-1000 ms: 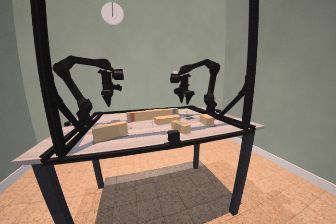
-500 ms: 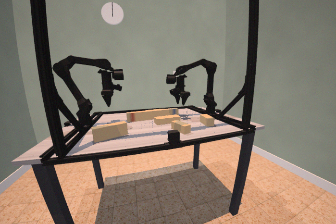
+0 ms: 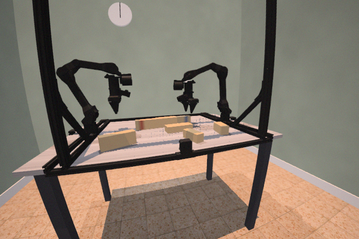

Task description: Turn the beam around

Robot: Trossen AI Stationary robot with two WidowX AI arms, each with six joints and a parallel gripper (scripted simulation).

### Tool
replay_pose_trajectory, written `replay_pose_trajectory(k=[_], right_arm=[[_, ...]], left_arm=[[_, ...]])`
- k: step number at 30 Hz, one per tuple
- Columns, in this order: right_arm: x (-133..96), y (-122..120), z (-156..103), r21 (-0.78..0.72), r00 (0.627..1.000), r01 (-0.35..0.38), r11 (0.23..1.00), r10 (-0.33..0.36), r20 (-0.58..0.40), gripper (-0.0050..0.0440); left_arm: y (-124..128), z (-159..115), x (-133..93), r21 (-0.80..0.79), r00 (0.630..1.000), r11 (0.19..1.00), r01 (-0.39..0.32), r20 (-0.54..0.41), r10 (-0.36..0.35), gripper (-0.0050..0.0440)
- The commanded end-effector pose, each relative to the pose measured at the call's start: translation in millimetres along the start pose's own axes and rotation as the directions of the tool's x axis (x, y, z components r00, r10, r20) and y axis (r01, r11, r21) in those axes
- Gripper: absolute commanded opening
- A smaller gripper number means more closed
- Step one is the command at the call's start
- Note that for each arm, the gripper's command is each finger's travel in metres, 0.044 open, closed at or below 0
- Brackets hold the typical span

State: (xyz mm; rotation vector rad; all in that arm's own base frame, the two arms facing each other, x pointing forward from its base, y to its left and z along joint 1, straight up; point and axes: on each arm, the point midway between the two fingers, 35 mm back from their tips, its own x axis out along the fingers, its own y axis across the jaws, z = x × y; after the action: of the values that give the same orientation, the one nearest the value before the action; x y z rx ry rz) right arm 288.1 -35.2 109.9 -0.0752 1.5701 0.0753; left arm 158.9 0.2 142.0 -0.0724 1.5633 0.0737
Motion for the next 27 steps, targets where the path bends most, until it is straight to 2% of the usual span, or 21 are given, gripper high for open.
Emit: replay_pose_trajectory(k=[1, 27], right_arm=[[2.0, -4.0, 11.4, -0.003, 1.0, 0.0, 1.0, 0.0, 0.001, 0.041], [7.4, -20.9, 58.3, -0.003, 1.0, 0.0, 1.0, 0.0, 0.001, 0.041]], left_arm=[[-0.1, -1.4, 1.1, -0.005, 1.0, 1.0, 0.001, -0.006, -0.001, 0.044], [-0.1, -1.4, 1.1, -0.005, 1.0, 1.0, 0.001, -0.006, -0.001, 0.044]])
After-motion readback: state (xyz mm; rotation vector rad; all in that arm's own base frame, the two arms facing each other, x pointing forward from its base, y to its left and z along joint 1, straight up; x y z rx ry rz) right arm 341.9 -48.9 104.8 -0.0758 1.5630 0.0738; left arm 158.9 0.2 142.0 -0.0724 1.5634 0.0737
